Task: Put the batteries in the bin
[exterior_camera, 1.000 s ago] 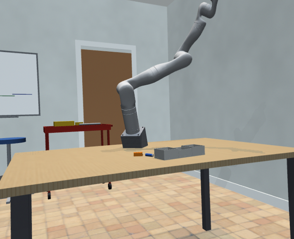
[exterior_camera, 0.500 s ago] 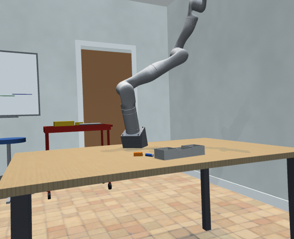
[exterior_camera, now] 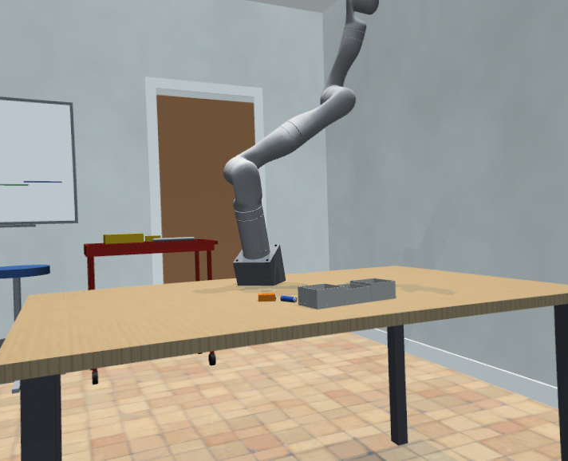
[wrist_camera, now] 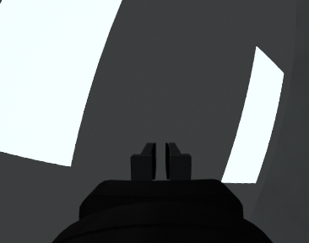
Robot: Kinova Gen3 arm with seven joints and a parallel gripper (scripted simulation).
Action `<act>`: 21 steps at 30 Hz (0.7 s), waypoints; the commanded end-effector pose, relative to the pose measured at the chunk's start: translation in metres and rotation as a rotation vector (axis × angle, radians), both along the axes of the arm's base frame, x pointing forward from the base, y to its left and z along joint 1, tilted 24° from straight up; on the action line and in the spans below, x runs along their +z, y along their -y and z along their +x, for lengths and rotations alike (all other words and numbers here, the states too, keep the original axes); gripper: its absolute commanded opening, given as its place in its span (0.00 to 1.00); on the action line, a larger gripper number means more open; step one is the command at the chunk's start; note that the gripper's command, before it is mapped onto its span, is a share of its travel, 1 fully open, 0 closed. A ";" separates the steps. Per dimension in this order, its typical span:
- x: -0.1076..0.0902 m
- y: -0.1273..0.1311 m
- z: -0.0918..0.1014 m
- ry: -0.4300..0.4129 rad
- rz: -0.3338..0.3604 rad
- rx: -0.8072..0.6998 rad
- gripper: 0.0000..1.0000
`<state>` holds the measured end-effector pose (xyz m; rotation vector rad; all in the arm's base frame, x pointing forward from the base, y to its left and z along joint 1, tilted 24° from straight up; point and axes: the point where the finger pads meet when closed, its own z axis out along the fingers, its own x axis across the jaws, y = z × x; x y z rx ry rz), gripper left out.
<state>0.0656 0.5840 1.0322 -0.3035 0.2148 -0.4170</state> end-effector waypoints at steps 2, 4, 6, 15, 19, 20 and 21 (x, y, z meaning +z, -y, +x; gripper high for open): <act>0.010 0.014 -0.008 0.006 0.021 0.000 0.31; 0.017 0.024 -0.019 0.006 0.021 0.000 0.31; 0.025 0.034 -0.030 0.006 0.021 0.000 0.31; 0.043 0.067 -0.059 0.031 0.106 0.135 0.31; 0.050 0.079 -0.068 0.031 0.106 0.135 0.31; 0.053 0.085 -0.073 0.031 0.106 0.135 0.31; 0.056 0.091 -0.078 0.031 0.106 0.135 0.31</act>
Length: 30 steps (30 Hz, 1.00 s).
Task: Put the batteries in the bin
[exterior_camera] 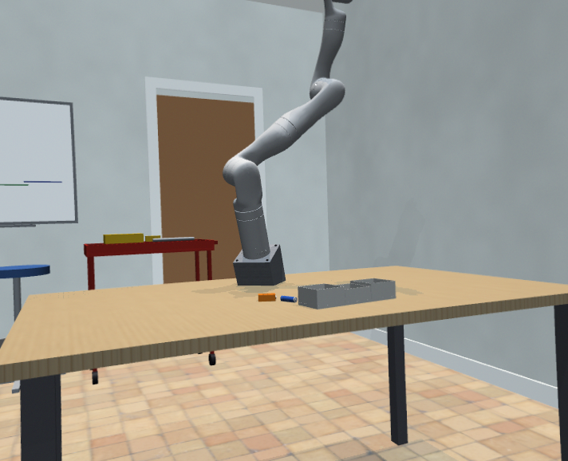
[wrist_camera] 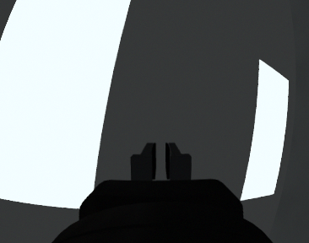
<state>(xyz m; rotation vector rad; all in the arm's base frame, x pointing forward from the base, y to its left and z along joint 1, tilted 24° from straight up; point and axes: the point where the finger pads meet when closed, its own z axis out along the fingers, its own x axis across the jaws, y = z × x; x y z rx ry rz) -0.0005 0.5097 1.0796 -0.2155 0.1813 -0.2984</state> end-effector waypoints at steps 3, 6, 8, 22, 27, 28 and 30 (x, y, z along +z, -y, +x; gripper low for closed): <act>0.017 0.032 -0.024 -0.004 0.012 0.021 0.31; 0.020 0.039 -0.027 0.003 0.040 0.062 0.31; 0.025 0.053 -0.035 0.018 0.097 0.143 0.31; 0.049 0.120 -0.068 0.033 0.164 0.229 0.31; 0.059 0.158 -0.080 0.041 0.201 0.277 0.31; 0.062 0.165 -0.083 0.041 0.201 0.277 0.31; 0.064 0.173 -0.086 0.041 0.201 0.277 0.31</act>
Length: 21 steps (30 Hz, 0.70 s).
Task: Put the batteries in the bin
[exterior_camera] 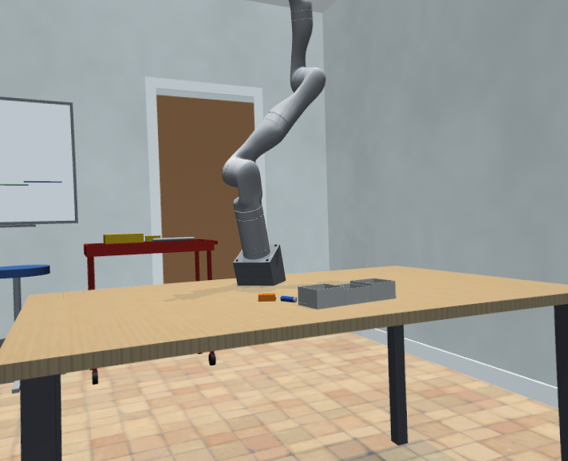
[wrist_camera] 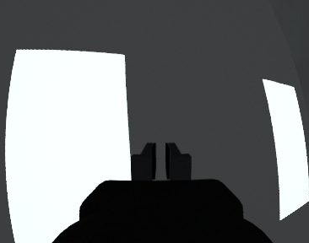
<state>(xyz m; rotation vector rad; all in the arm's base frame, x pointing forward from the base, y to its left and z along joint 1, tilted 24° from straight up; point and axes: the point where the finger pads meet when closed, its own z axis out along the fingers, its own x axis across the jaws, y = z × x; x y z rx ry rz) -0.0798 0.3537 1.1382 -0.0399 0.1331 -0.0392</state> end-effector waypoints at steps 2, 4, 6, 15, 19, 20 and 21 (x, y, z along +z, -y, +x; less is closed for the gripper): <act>0.007 0.024 -0.009 -0.005 0.008 0.030 0.31; 0.008 0.027 -0.010 -0.005 0.008 0.030 0.31; 0.010 0.043 -0.012 0.005 0.074 0.105 0.31; 0.022 0.109 -0.022 0.011 0.113 0.151 0.31; 0.022 0.118 -0.022 0.014 0.148 0.186 0.31; 0.023 0.126 -0.022 0.016 0.183 0.222 0.31; 0.024 0.135 -0.022 0.019 0.218 0.258 0.31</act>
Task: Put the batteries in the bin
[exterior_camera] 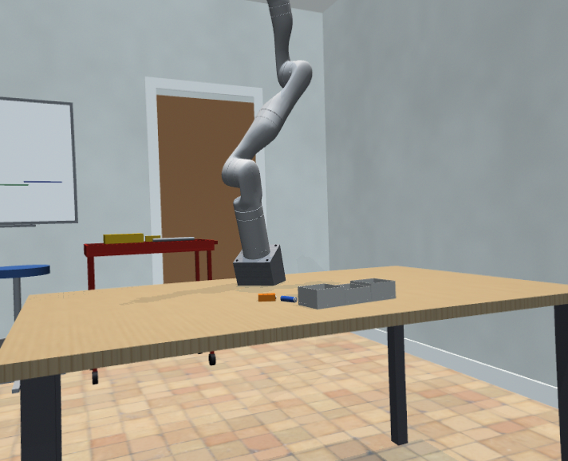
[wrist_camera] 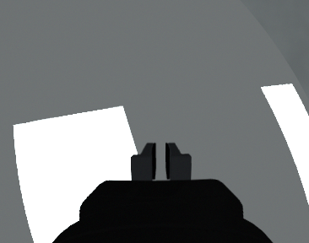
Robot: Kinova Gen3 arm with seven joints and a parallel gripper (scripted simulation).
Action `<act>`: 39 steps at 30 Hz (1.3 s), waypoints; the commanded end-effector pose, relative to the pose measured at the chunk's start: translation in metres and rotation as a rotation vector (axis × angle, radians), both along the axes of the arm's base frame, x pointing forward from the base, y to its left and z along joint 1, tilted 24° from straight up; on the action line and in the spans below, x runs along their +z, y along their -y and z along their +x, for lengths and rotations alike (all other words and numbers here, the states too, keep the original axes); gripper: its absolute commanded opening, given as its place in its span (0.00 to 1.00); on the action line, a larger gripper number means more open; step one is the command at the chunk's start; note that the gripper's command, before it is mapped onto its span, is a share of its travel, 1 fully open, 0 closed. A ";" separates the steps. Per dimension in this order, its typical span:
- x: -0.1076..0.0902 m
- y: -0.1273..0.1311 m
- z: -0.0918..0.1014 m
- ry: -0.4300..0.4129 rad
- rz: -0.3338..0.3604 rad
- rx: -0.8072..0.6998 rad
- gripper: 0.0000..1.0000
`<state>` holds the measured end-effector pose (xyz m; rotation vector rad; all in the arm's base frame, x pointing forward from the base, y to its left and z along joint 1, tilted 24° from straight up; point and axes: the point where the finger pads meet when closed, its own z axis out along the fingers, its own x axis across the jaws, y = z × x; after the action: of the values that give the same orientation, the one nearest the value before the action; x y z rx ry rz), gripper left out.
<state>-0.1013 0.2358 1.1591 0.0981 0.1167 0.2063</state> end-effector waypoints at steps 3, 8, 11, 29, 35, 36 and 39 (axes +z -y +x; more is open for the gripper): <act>0.005 0.041 0.000 0.000 0.071 0.029 0.31; 0.007 0.076 0.001 0.000 0.071 0.029 0.31; 0.007 0.092 0.004 -0.003 0.145 0.097 0.31; -0.002 0.205 0.033 -0.019 0.310 0.239 0.31; -0.006 0.235 0.044 -0.019 0.310 0.239 0.31; -0.006 0.236 0.045 -0.019 0.310 0.239 0.31; -0.010 0.250 0.053 -0.035 0.389 0.298 0.31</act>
<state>-0.0522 0.0003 1.1513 0.4204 0.1179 0.4925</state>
